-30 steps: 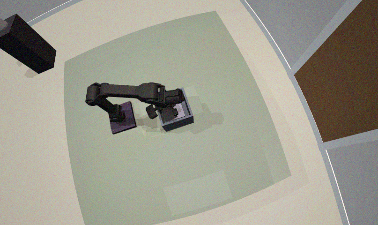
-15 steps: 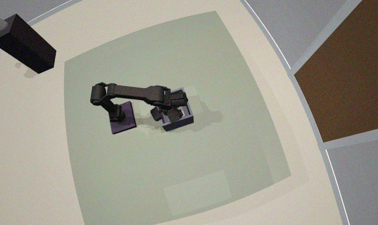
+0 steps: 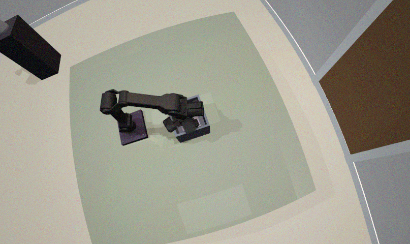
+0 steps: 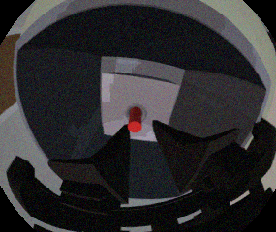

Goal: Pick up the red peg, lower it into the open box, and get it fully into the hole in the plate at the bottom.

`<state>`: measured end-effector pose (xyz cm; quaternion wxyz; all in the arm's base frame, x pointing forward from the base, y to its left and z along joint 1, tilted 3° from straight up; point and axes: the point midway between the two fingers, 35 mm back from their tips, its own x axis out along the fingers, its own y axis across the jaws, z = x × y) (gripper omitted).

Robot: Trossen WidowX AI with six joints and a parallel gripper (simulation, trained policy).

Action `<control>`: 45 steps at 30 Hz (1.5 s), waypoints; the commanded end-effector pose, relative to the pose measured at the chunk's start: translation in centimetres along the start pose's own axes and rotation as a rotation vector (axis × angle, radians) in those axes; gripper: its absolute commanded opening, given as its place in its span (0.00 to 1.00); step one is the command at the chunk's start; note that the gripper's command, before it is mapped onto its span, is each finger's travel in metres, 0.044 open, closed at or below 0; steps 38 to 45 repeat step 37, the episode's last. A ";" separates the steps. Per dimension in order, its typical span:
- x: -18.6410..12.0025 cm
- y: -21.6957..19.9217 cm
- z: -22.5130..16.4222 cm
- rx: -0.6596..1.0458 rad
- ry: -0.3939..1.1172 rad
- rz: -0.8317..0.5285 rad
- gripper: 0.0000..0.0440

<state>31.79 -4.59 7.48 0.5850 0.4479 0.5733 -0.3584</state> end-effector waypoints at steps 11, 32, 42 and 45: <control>-1.0 1.2 1.2 0.010 0.087 0.041 0.32; -6.6 4.2 2.1 0.017 0.200 0.251 0.51; -7.4 4.6 2.5 0.012 0.216 0.285 0.55; -7.4 4.6 2.5 0.012 0.216 0.285 0.55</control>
